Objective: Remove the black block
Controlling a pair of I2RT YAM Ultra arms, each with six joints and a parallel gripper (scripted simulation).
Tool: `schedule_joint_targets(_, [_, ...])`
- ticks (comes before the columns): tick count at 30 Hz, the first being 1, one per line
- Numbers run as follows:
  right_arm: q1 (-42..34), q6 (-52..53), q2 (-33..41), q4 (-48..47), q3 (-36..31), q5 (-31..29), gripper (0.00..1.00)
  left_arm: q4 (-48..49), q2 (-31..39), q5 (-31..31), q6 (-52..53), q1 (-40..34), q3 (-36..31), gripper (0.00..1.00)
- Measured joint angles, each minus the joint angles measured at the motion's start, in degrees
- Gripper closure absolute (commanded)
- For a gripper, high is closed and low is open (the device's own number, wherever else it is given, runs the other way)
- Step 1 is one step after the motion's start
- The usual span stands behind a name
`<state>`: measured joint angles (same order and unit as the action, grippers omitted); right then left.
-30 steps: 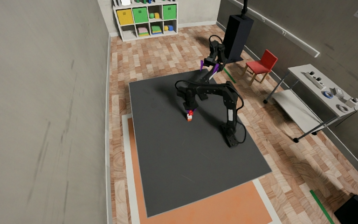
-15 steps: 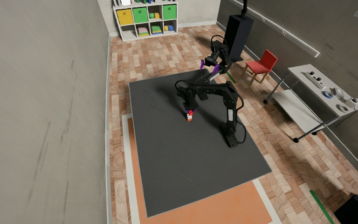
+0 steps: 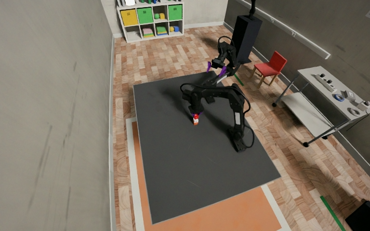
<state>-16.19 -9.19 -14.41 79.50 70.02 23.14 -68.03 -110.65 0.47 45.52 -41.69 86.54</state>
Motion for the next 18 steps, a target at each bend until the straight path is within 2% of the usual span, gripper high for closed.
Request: schedule_joint_targets(18, [0.0, 0.0, 0.0, 0.0, 0.0, 0.0, 0.0, 2.4, 0.0, 0.0, 0.0, 0.0, -2.5, 0.73])
